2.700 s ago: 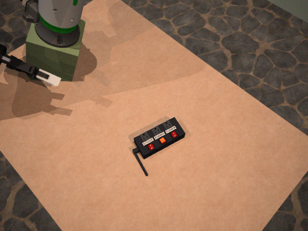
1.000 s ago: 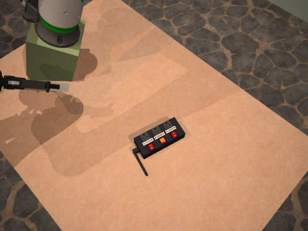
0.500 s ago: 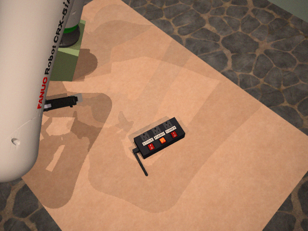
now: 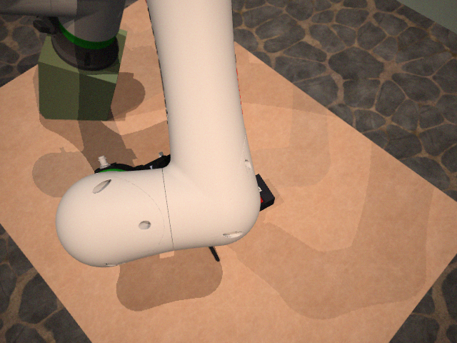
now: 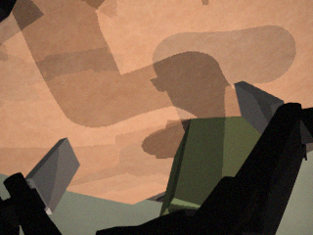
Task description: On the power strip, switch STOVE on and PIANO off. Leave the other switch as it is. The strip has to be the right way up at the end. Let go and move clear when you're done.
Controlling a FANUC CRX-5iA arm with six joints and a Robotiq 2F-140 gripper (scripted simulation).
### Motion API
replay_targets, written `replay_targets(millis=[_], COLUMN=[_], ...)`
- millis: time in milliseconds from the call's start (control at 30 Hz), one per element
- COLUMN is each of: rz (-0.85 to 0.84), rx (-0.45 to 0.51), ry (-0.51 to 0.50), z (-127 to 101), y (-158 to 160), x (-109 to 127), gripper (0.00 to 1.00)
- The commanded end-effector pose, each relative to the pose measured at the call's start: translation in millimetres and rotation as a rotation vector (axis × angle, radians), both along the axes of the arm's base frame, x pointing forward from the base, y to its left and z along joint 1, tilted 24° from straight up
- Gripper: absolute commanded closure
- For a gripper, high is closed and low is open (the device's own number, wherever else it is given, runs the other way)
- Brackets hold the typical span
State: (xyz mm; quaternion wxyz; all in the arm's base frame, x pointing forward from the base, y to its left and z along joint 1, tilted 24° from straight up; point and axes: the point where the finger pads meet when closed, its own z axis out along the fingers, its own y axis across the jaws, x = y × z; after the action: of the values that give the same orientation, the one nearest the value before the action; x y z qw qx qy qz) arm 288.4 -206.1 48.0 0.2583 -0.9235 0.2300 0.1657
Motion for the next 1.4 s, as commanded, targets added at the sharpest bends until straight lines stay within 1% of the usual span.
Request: replay_targets(millis=[0,100,133,167,200,267,300,367,400,467,500,567,600,667,700,767,800,867,900,933,1000,1033,1067,1100,1133,1167,1233,1267,1333,1367], rz=[0.14,0.14,0.184,0.184,0.227,0.227,0.267,0.267,0.304,0.304,0.34,0.34,0.372,0.372,0.402,0.402,0.43,0.43,0.454,0.454,0.454,0.448,0.448,0.332,0.332,0.217,0.217,0.103,0.103,-0.009], rx=[-0.15,-0.15,-0.2,-0.2,-0.248,-0.248,-0.294,-0.294,-0.339,-0.339,-0.38,-0.38,-0.419,-0.419,-0.454,-0.454,-0.485,-0.485,-0.512,-0.512,-0.512,-0.532,-0.532,-0.538,-0.538,-0.542,-0.542,-0.545,-0.545,-0.546], ry=[0.004,0.004,-0.013,-0.013,-0.035,-0.035,-0.061,-0.061,-0.091,-0.091,-0.126,-0.126,-0.164,-0.164,-0.206,-0.206,-0.252,-0.252,-0.3,-0.3,-0.3,-0.335,-0.335,-0.307,-0.307,-0.278,-0.278,-0.247,-0.247,-0.216], z=[35,35,51,51,67,67,84,84,102,102,121,121,140,140,160,162,180,184,201,206,206,222,222,214,214,206,206,198,198,190], y=[14,14,25,25,38,38,53,53,70,70,90,90,110,110,132,135,155,159,180,185,185,205,205,202,202,198,198,195,195,191], x=[55,56,77,77,97,97,117,117,136,136,153,153,168,168,182,183,193,196,203,205,205,212,212,214,214,216,216,218,218,219], gripper=[0.0,0.0,0.0,0.0,0.0,0.0,0.0,0.0,0.0,0.0,0.0,0.0,0.0,0.0,0.0,0.0,0.0,0.0,0.0,0.0,0.0,0.0,0.0,0.0,0.0,0.0,0.0,0.0,0.0,0.0])
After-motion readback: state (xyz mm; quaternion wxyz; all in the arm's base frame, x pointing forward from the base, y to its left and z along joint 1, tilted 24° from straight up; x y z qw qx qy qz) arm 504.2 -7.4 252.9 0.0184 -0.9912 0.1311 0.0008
